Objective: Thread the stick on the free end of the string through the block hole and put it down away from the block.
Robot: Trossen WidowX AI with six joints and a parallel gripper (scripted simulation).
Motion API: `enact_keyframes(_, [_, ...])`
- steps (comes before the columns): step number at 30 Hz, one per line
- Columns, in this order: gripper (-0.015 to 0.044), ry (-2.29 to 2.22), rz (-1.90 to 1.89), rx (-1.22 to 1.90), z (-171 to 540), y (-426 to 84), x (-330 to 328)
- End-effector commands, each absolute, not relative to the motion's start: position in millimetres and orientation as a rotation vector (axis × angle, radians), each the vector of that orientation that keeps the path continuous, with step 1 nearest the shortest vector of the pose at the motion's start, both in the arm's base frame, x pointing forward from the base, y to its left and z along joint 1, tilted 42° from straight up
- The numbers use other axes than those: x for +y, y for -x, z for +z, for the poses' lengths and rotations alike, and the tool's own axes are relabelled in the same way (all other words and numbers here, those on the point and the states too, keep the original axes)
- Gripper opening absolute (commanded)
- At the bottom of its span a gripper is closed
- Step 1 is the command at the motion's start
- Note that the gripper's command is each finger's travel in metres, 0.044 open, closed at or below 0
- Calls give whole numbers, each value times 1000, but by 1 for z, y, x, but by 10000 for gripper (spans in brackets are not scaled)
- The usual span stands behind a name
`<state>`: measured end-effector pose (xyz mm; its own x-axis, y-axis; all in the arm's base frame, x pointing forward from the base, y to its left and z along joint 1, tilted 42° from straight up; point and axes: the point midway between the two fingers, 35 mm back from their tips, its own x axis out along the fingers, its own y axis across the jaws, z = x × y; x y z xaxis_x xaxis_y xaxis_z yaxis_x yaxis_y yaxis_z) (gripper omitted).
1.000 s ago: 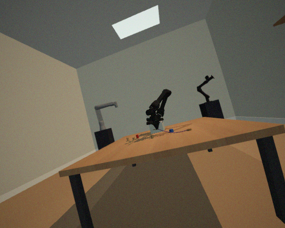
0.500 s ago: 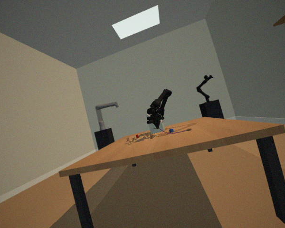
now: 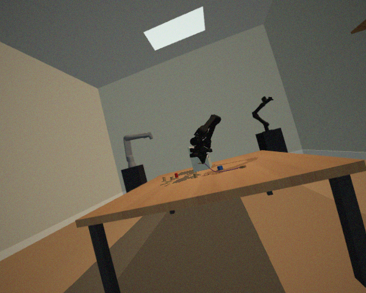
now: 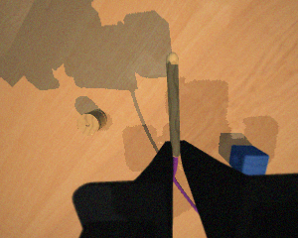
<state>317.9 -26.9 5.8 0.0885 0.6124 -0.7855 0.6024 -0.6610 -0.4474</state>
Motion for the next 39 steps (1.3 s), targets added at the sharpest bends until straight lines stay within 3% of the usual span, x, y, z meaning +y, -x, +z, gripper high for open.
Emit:
enact_keyframes(1, [0, 2315, 1690, -1288, 12, -322, -27])
enact_keyframes(39, [0, 2261, 1835, -1305, 57, -335, -23])
